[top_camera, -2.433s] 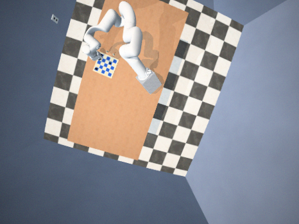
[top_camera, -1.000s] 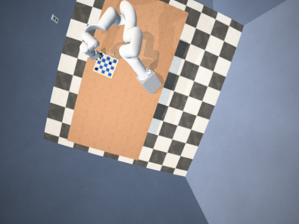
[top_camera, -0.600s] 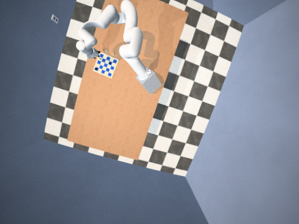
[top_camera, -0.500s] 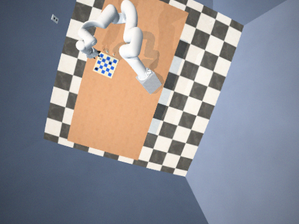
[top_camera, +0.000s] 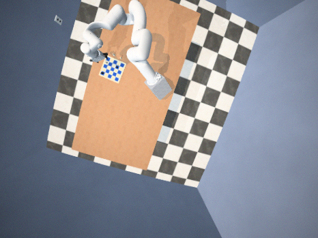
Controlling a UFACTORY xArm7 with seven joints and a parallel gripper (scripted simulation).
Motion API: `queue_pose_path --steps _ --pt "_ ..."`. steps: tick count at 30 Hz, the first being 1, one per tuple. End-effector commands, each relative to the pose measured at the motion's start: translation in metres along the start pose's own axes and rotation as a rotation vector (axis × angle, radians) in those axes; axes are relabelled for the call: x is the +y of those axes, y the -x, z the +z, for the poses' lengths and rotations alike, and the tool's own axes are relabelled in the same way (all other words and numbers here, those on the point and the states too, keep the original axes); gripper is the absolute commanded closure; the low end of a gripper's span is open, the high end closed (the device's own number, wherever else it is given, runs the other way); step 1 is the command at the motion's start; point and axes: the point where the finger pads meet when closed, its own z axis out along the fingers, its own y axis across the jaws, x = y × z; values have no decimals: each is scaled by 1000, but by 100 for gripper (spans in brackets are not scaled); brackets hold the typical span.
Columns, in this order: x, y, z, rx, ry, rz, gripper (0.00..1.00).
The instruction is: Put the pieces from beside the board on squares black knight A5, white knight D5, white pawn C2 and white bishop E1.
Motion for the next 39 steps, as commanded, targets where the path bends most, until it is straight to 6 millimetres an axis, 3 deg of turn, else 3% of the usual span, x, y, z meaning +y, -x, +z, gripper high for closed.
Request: queue_pose_path --steps 1,14,19,29,31,39 --pt "-1 0 -1 2 -3 0 0" --pt "1 0 -1 -2 -3 32 0" --pt "5 1 -2 -13 -4 126 0" --pt "22 7 -5 -58 4 567 0" --pt "22 7 -5 -58 4 567 0" --pt "42 14 -9 -95 26 980 0"
